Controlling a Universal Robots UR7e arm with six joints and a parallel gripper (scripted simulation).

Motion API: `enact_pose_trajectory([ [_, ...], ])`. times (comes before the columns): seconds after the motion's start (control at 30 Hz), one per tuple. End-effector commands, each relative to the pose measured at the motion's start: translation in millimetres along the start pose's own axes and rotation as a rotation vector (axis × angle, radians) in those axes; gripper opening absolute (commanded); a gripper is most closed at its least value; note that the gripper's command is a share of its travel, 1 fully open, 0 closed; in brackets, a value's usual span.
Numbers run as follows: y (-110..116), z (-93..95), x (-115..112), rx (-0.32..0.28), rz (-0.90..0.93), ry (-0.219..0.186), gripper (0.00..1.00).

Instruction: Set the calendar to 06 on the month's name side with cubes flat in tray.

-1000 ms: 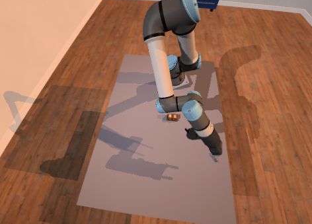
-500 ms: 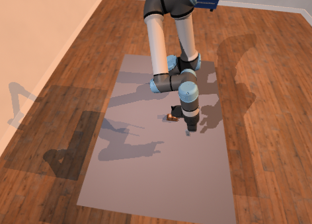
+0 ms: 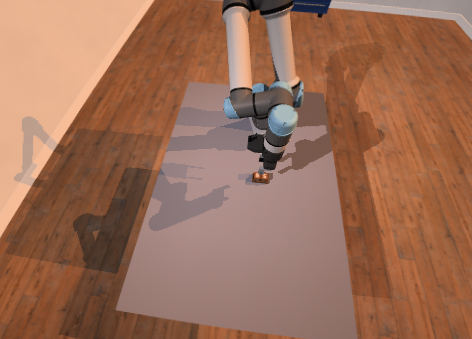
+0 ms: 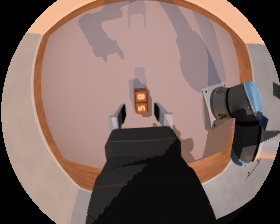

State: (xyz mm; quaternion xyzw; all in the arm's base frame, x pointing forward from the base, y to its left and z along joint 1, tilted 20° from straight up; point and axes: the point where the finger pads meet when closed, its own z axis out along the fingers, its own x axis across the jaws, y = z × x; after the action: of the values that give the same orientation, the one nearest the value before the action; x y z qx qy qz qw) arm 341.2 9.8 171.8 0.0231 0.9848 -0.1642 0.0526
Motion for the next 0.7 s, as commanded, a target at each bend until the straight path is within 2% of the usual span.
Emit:
enact_pose_trajectory([
  [0.0,-4,-0.3,5,0.012,-0.006,0.009,1.0],
  [0.5,-4,3.4,5,0.013,-0.006,0.009,1.0],
  [0.67,-4,44.0,6,0.013,-0.005,0.01,1.0],
])
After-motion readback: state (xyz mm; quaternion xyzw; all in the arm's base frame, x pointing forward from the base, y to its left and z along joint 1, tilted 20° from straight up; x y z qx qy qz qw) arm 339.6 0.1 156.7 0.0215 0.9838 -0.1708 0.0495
